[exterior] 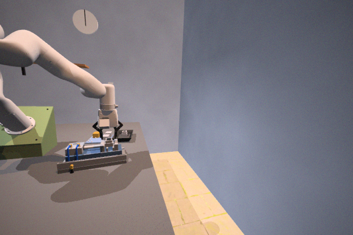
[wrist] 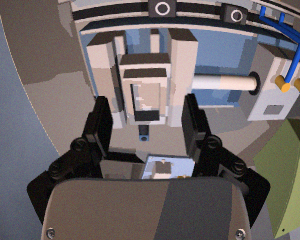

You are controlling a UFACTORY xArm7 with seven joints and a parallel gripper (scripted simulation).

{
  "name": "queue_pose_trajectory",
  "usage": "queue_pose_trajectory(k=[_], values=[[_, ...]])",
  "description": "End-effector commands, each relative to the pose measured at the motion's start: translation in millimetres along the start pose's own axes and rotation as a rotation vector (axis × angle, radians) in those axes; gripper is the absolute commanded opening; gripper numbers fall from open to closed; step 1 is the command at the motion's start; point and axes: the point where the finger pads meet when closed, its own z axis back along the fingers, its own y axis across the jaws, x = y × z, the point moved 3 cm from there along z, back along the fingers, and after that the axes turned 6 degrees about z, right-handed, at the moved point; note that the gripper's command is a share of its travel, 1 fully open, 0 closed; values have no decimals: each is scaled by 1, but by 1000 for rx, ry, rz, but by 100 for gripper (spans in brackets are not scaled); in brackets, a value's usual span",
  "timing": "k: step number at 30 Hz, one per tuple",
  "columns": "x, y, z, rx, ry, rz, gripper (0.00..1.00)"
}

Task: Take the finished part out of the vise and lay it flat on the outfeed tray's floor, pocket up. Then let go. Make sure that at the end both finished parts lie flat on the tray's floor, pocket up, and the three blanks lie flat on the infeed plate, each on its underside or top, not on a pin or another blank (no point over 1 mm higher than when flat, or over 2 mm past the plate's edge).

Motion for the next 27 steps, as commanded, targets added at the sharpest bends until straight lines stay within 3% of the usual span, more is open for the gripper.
queue_pose_trajectory(k=[1, 27], values=[[0, -1, 2, -5, 0, 1, 69], [0, -1, -3, -5, 0, 1, 69]])
